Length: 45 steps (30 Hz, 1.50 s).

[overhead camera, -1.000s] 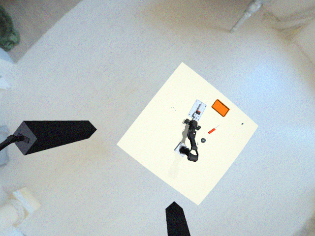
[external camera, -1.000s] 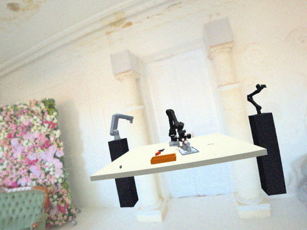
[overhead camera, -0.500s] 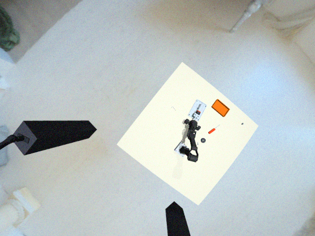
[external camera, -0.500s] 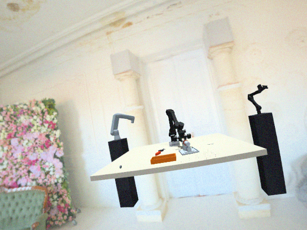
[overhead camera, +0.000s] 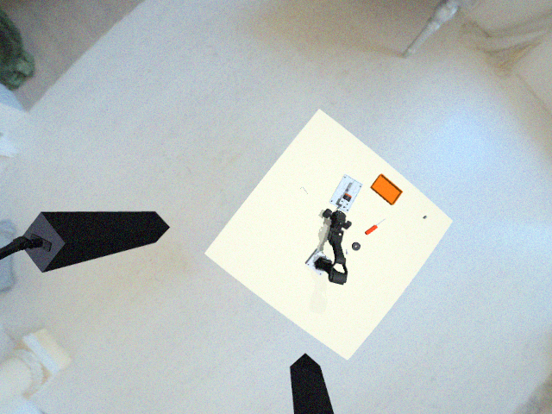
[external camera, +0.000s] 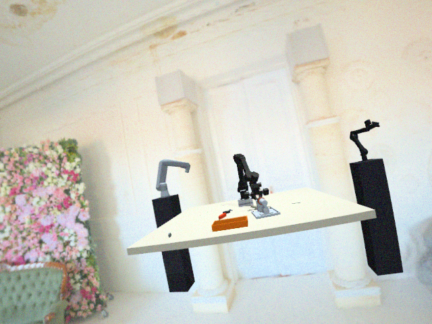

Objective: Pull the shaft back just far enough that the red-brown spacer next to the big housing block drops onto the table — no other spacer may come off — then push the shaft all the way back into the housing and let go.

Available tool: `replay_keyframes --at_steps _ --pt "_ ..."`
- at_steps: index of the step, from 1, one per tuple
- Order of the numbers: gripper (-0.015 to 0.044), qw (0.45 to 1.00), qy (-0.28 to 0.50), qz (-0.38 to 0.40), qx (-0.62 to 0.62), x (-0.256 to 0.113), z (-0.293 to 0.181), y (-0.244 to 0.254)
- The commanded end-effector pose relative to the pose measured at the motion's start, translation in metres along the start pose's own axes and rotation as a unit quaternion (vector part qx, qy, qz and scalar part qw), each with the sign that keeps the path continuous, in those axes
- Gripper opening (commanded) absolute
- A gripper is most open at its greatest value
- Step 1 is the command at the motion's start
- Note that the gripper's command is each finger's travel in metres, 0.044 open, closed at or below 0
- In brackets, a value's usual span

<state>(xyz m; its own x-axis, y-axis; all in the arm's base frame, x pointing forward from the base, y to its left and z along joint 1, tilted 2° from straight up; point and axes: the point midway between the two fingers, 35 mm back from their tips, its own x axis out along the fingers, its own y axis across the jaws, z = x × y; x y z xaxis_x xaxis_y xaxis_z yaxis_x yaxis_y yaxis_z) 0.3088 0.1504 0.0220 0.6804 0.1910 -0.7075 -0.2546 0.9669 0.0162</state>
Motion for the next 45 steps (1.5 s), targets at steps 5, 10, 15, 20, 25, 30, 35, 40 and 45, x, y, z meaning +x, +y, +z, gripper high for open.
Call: replay_keyframes --at_steps 5,10,15,20,25,30,35,40,45 --pt "0.0000 1.000 0.001 0.001 0.001 -0.0009 -0.0011 0.0003" --pt "0.0000 1.000 0.001 0.001 0.001 -0.0013 -0.0015 0.0003" --pt "0.0000 1.000 0.001 0.001 0.001 -0.0017 -0.0019 0.0003" --pt "0.0000 1.000 0.001 0.001 0.001 -0.0021 -0.0023 0.0003" --pt "0.0000 1.000 0.001 0.001 0.001 -0.0025 -0.0027 0.0003" --pt "0.0000 1.000 0.001 0.001 0.001 -0.0029 -0.0031 0.0004" --pt "0.0000 1.000 0.001 0.001 0.001 -0.0033 -0.0035 0.0004" --pt "0.0000 1.000 0.001 0.001 0.001 -0.0037 -0.0039 0.0004" --pt "0.0000 1.000 0.001 0.001 0.001 -0.0041 -0.0043 0.0004"
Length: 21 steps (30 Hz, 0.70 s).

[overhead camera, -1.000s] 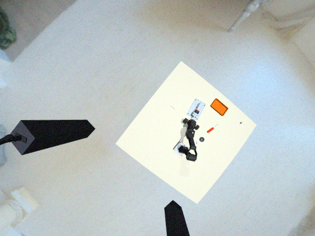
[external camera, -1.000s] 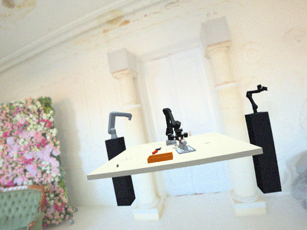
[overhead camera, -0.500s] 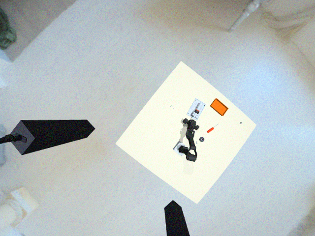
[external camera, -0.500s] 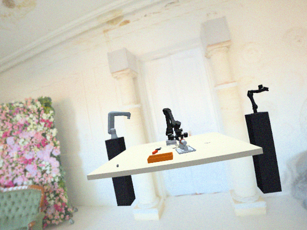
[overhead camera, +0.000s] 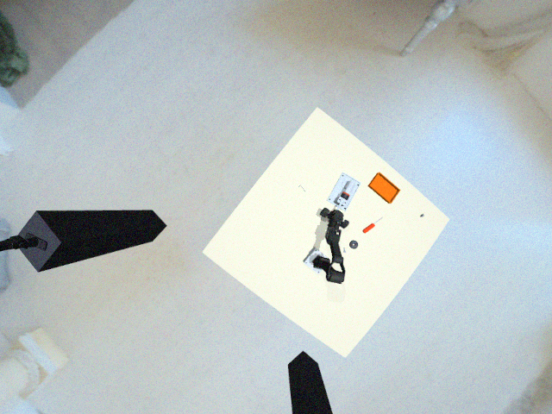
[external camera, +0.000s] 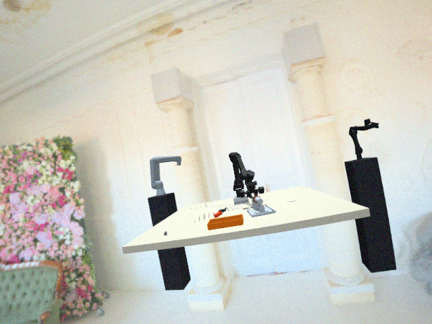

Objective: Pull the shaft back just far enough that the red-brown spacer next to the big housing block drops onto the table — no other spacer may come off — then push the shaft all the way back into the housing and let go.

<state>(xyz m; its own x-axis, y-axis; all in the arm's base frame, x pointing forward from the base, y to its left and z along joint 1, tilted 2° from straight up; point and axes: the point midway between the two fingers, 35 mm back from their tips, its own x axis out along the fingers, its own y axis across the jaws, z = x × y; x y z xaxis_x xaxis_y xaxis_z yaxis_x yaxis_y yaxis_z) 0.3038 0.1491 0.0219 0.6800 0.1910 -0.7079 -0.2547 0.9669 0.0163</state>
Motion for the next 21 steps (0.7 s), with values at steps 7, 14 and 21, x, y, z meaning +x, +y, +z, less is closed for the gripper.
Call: replay_keyframes --at_steps 7,14,21 --pt "0.0000 1.000 0.001 0.001 0.001 -0.0011 -0.0012 0.0003" --pt "0.0000 1.000 0.001 0.001 0.001 -0.0016 -0.0018 0.0003" --pt "0.0000 1.000 0.001 0.001 0.001 -0.0022 -0.0024 0.0003"
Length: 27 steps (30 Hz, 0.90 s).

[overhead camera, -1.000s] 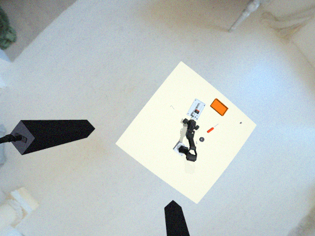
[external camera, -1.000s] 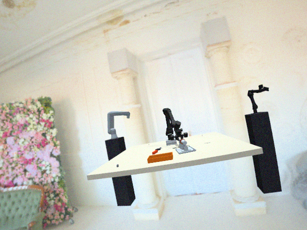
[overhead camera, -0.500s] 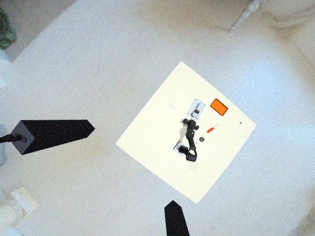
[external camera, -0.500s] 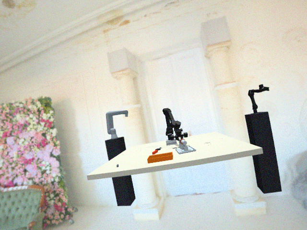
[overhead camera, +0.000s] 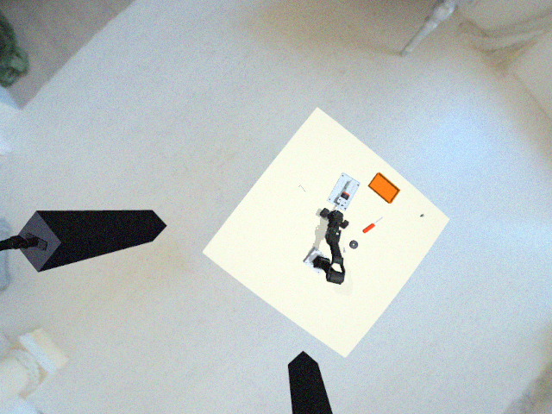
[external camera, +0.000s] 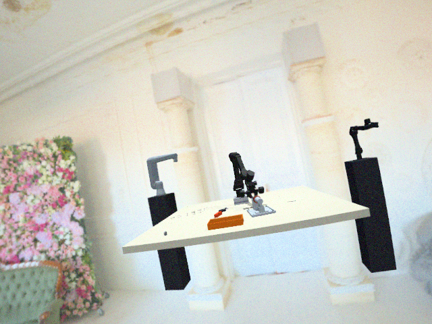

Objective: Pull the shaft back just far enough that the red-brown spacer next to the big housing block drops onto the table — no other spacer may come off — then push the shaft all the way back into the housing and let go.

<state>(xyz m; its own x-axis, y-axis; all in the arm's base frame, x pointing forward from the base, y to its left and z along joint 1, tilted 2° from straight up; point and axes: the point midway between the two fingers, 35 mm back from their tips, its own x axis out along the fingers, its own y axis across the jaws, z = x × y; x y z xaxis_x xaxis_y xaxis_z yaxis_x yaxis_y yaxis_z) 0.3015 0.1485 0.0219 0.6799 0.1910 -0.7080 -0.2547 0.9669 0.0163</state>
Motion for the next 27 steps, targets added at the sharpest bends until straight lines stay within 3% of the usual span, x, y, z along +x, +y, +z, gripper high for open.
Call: replay_keyframes --at_steps 1,27 --pt "0.0000 1.000 0.001 0.001 0.001 -0.0006 -0.0007 0.0003" --pt "0.0000 1.000 0.001 0.001 0.001 -0.0027 -0.0028 0.0003"
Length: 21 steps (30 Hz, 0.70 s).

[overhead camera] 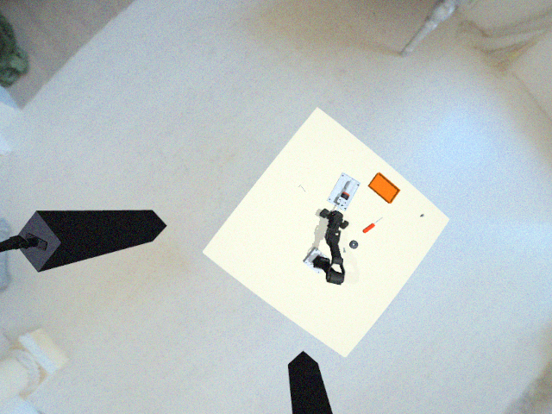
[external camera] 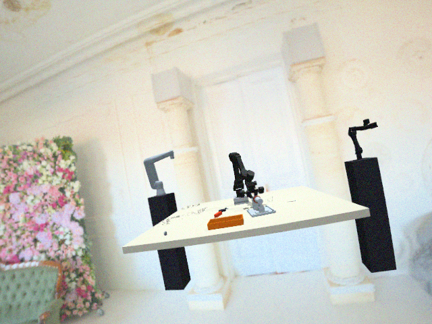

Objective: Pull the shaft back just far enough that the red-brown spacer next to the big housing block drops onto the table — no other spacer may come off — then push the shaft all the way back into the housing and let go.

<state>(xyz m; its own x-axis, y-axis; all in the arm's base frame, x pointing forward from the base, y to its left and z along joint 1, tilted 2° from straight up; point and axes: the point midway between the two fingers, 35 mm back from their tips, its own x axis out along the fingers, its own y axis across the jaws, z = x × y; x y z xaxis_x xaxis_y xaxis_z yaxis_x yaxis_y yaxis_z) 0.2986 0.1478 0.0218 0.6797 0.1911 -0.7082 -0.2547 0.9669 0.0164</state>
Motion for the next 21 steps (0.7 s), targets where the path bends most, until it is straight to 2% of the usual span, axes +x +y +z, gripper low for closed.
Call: replay_keyframes --at_steps 1,21 --pt "0.0000 1.000 0.001 0.001 0.001 -0.0006 -0.0007 0.0003" --pt "0.0000 1.000 0.001 0.001 0.001 -0.0022 -0.0024 0.0003"
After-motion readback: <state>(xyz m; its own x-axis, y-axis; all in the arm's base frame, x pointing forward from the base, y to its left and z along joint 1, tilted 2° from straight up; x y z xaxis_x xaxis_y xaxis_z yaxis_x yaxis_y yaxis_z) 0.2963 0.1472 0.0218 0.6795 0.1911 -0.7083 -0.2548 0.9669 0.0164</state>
